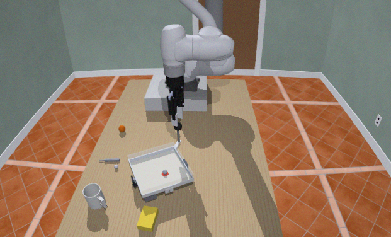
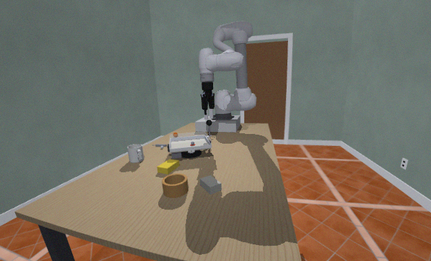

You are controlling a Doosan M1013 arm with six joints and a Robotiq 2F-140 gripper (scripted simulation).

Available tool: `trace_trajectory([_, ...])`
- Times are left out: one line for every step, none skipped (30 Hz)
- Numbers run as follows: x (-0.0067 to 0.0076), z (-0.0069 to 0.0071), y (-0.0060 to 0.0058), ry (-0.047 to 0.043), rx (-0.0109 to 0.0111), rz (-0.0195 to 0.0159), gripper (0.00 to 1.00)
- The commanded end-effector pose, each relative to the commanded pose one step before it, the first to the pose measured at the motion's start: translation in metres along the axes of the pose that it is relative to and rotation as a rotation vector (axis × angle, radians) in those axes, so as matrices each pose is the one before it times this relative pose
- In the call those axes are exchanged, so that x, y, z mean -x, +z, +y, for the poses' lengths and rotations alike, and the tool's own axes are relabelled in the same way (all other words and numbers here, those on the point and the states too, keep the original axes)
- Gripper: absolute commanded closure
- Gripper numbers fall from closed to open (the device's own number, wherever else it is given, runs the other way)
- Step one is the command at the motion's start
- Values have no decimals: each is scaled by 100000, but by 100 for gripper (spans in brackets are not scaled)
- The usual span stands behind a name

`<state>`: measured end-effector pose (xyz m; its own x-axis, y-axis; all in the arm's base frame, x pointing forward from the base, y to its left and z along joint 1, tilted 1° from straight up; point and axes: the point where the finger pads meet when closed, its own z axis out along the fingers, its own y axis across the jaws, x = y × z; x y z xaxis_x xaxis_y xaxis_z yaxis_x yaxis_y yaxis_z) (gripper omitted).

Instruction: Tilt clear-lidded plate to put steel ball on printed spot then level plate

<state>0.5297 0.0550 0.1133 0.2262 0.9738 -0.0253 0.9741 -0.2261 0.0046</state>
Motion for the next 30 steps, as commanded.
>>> trace_trajectory([-2, -2, -24, -2, 0, 18, 64])
trace_trajectory([0, 0, 0, 0, 0, 0, 64])
trace_trajectory([0, 0, 0, 0, 0, 0, 0])
trace_trajectory([0, 0, 0, 0, 0, 0, 0])
trace_trajectory([0, 0, 0, 0, 0, 0, 0])
trace_trajectory([0, 0, 0, 0, 0, 0, 0])
trace_trajectory([0, 0, 0, 0, 0, 0, 0])
trace_trajectory([0, 0, 0, 0, 0, 0, 0])
trace_trajectory([0, 0, 0, 0, 0, 0, 0])
trace_trajectory([0, 0, 0, 0, 0, 0, 0])
trace_trajectory([0, 0, 0, 0, 0, 0, 0])
trace_trajectory([0, 0, 0, 0, 0, 0, 0])
trace_trajectory([0, 0, 0, 0, 0, 0, 0])
trace_trajectory([0, 0, 0, 0, 0, 0, 0])
trace_trajectory([0, 0, 0, 0, 0, 0, 0])
trace_trajectory([0, 0, 0, 0, 0, 0, 0])
trace_trajectory([0, 0, 0, 0, 0, 0, 0])
trace_trajectory([0, 0, 0, 0, 0, 0, 0])
trace_trajectory([0, 0, 0, 0, 0, 0, 0])
trace_trajectory([0, 0, 0, 0, 0, 0, 0])
trace_trajectory([0, 0, 0, 0, 0, 0, 0])
trace_trajectory([0, 0, 0, 0, 0, 0, 0])
trace_trajectory([0, 0, 0, 0, 0, 0, 0])
trace_trajectory([0, 0, 0, 0, 0, 0, 0])
trace_trajectory([0, 0, 0, 0, 0, 0, 0])
trace_trajectory([0, 0, 0, 0, 0, 0, 0])
trace_trajectory([0, 0, 0, 0, 0, 0, 0])
trace_trajectory([0, 0, 0, 0, 0, 0, 0])
trace_trajectory([0, 0, 0, 0, 0, 0, 0])
trace_trajectory([0, 0, 0, 0, 0, 0, 0])
